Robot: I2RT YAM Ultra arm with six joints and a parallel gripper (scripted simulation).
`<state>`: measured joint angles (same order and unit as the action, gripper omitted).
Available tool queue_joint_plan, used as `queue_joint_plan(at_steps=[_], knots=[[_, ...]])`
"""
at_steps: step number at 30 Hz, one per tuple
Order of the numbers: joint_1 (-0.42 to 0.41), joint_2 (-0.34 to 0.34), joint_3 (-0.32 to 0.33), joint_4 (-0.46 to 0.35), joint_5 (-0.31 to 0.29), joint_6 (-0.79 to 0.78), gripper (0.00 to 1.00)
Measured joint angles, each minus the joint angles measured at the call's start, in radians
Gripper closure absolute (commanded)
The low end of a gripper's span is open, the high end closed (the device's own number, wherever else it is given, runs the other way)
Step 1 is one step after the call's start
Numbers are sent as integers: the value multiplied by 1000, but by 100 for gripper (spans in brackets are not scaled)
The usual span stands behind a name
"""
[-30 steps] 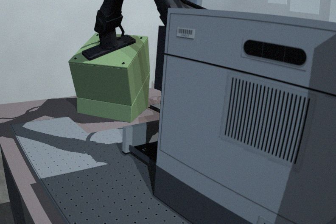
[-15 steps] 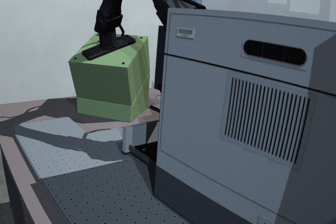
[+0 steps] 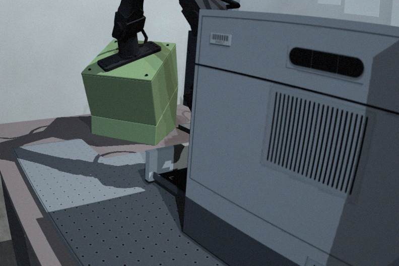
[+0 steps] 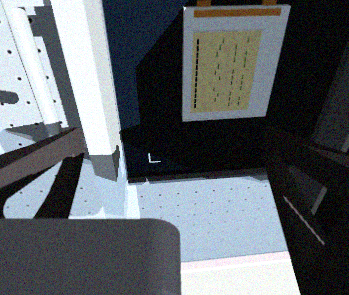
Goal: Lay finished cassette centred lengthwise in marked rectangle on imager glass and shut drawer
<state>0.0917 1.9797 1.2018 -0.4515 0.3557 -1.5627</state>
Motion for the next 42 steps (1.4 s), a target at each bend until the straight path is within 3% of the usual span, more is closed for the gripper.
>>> queue_joint_plan(at_steps=[42], knots=[[35,-182,-188,2,12,34,0]])
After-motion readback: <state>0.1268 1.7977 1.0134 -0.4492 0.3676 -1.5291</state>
